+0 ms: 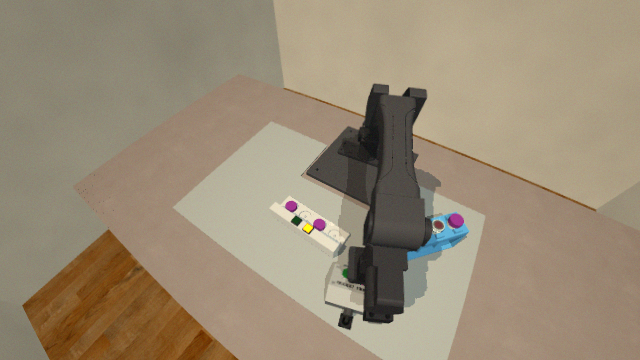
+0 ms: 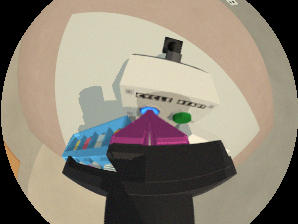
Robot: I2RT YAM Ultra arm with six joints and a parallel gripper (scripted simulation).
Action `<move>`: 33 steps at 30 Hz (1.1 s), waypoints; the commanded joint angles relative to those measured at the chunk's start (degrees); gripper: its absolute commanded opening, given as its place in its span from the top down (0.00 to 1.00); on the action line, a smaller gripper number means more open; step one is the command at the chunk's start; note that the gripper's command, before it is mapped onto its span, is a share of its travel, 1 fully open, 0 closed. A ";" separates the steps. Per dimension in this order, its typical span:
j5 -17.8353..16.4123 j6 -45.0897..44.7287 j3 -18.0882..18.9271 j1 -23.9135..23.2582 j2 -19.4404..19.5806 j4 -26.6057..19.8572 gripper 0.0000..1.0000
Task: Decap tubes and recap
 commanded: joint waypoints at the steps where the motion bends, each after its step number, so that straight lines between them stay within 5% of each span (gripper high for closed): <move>1: -0.06 0.15 -0.36 0.06 -0.36 0.11 1.00; 16: -0.06 0.15 -0.36 0.06 -0.36 0.11 1.00; 33: -0.06 0.05 8.60 -0.04 0.18 -8.31 1.00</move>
